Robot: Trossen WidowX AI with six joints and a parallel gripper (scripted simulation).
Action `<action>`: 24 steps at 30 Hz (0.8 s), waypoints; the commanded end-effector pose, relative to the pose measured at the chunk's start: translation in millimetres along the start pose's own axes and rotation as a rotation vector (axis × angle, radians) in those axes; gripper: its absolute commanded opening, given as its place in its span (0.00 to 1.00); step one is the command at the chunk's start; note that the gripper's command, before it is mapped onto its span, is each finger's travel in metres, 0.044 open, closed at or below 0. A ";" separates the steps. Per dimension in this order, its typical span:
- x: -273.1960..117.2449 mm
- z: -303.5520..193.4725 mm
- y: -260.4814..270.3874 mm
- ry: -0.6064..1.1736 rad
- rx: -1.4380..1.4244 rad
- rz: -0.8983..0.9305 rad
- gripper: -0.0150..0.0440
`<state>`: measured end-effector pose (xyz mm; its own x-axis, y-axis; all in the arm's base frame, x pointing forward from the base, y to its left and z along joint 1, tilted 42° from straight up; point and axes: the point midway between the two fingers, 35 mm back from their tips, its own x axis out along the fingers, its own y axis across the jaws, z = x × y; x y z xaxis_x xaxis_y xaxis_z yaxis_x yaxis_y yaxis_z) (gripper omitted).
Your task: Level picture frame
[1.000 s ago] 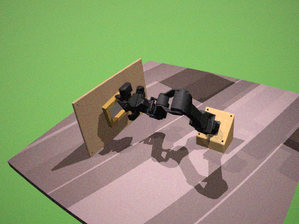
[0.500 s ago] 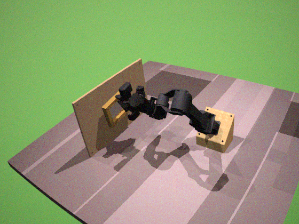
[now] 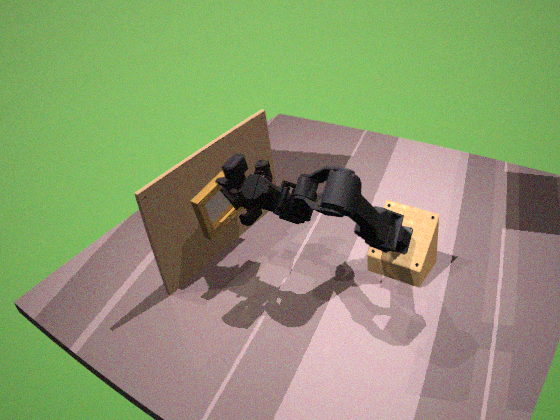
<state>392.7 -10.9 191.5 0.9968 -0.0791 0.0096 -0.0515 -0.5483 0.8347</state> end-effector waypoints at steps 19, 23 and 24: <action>0.3 0.1 9.6 -0.001 0.004 0.008 0.25; 0.3 0.1 10.7 -0.001 0.004 0.008 0.25; 0.3 0.1 10.9 -0.001 0.004 0.008 0.25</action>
<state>392.4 -13.3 194.6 0.9974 -0.0723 -0.0004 -0.0394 -0.5487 0.8351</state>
